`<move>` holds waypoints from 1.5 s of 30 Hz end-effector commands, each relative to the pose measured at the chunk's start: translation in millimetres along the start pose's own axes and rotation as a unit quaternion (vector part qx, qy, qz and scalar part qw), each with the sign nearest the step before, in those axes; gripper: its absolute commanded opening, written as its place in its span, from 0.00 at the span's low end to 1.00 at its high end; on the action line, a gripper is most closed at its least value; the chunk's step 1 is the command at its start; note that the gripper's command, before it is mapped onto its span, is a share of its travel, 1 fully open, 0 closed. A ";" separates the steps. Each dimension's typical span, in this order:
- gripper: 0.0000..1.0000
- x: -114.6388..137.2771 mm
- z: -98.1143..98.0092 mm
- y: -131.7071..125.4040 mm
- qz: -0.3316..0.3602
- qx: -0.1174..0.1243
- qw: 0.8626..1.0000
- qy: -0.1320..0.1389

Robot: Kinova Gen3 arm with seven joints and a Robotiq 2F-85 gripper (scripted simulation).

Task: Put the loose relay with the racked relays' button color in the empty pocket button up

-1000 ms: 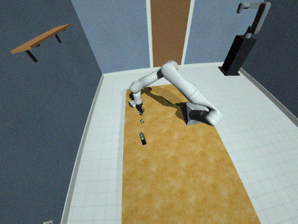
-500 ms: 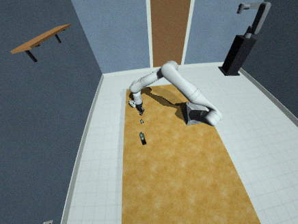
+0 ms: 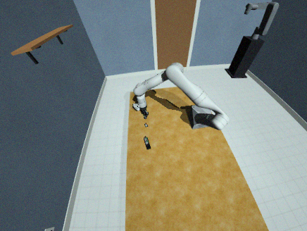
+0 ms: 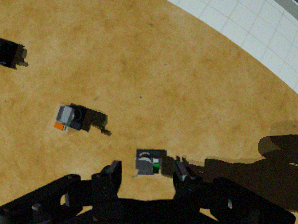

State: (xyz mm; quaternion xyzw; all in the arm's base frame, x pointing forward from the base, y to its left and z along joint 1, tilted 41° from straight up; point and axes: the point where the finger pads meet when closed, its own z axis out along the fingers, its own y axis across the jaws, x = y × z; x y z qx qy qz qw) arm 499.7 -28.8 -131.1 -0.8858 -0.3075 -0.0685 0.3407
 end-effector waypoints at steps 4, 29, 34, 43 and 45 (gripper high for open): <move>0.53 0.3 -1.3 0.7 0.000 -0.001 1.000 0.001; 0.53 0.3 4.8 0.7 0.000 -0.001 1.000 0.001; 0.53 0.3 8.6 0.7 0.000 -0.001 1.000 0.001; 0.53 0.3 17.7 0.7 0.000 -0.001 1.000 0.001; 0.53 0.3 20.1 0.7 0.000 -0.001 1.000 0.001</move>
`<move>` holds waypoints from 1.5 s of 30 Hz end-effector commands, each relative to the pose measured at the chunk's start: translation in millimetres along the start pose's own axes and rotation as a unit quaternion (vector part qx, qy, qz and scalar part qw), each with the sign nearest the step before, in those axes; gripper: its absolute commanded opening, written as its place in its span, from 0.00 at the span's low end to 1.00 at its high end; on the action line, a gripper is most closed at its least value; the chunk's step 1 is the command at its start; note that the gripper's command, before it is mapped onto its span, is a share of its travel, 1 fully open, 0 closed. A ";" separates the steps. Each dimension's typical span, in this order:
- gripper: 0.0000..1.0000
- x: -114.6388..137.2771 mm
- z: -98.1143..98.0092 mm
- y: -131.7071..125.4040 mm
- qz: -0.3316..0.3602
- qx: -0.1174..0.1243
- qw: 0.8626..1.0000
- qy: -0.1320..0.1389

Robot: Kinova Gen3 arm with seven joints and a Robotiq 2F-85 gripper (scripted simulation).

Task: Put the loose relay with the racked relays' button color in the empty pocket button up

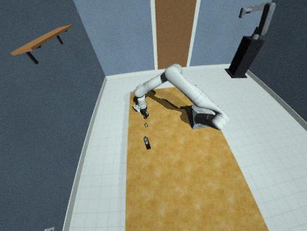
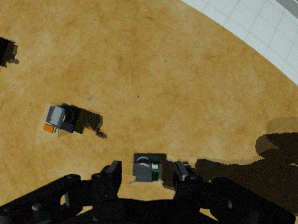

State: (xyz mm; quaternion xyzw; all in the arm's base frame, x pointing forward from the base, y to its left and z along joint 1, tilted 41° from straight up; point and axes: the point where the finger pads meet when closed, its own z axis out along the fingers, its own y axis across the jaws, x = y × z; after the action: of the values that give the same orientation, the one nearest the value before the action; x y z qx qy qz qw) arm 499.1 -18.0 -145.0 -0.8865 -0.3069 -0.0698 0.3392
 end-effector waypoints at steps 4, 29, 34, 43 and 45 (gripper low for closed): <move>0.53 0.0 7.3 -0.5 0.000 0.001 1.000 0.000; 0.53 0.0 19.9 -0.6 0.000 0.001 1.000 0.000; 0.53 0.0 19.9 -0.6 0.000 0.001 1.000 0.000; 0.53 0.0 19.9 -0.6 0.000 0.001 1.000 0.000; 0.53 0.0 19.9 -0.6 0.000 0.001 1.000 0.000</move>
State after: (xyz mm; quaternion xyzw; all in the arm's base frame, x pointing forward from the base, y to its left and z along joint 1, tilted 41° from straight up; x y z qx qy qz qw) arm 496.3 -3.7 -160.5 -0.8858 -0.3075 -0.0685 0.3407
